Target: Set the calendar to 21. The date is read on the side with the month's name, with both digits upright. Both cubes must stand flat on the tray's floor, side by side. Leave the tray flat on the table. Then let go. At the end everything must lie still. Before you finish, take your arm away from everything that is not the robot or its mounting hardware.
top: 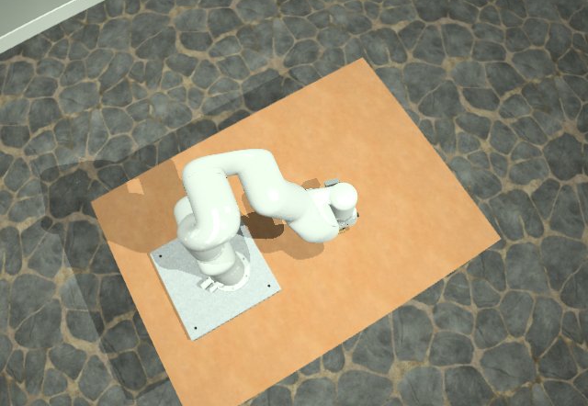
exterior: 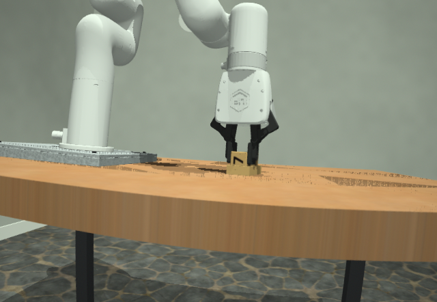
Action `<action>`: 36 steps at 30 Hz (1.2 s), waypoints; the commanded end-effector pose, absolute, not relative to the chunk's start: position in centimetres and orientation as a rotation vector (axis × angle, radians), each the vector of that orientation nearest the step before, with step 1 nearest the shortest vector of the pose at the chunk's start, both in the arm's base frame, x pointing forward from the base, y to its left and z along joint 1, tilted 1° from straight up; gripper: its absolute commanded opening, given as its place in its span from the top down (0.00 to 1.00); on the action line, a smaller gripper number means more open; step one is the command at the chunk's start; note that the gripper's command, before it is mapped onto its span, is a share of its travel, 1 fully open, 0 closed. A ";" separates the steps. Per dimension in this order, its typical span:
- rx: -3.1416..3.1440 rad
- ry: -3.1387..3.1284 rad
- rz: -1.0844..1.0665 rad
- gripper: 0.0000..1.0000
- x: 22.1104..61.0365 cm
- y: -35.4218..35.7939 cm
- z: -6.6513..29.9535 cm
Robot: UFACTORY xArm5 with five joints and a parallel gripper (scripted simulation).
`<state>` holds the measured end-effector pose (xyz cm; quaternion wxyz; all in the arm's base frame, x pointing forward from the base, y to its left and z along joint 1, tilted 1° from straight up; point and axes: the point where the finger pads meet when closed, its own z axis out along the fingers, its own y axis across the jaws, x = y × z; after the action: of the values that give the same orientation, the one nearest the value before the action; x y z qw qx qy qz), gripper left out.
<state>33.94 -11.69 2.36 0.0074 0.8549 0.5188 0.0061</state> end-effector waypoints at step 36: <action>2.671 1.621 0.022 0.71 33.8 -11.7 12.3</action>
<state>33.84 -11.72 11.81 0.0083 0.8549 0.5187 0.0069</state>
